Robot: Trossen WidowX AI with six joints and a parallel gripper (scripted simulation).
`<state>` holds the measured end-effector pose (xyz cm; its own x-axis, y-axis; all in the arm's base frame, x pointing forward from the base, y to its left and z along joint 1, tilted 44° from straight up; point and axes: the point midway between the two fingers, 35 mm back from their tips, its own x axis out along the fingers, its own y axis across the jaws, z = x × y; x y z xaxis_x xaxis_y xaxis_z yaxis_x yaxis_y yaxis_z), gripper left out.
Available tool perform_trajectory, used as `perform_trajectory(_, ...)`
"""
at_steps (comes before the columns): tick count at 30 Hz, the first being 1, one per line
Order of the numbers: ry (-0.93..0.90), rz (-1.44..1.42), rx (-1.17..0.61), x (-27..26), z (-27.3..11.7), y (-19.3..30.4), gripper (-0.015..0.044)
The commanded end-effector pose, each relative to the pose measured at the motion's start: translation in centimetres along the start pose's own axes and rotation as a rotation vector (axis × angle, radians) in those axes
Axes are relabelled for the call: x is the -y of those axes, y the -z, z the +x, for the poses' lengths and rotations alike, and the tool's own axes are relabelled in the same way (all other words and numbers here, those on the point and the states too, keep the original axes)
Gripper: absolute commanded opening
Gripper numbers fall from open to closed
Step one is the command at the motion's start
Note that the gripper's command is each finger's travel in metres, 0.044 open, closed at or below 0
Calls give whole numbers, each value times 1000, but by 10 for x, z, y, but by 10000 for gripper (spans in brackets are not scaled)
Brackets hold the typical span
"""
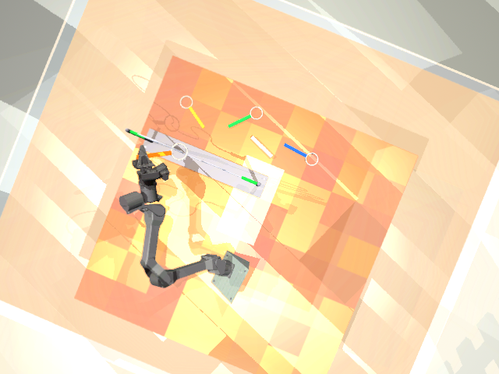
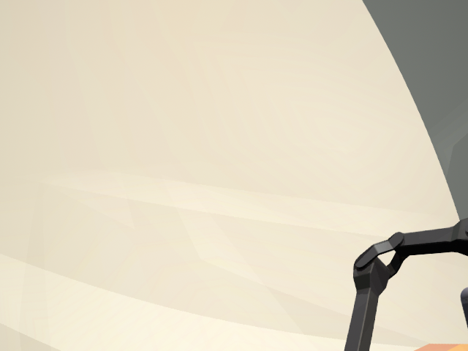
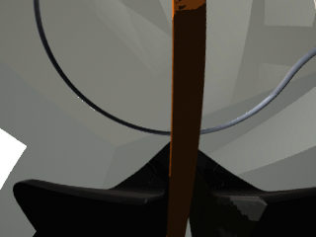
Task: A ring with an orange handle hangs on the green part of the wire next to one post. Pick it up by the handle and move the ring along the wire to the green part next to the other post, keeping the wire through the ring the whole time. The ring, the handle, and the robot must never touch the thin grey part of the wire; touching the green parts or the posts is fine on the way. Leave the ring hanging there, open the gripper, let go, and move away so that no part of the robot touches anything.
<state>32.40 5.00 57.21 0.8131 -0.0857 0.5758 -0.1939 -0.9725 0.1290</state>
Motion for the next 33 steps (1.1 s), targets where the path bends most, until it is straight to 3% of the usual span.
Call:
perform_trajectory(1, 11, -32, -4, 7, 0, 0, -150)
perform_trajectory(33, 347, -610, -80, 101, -30, -31, -150)
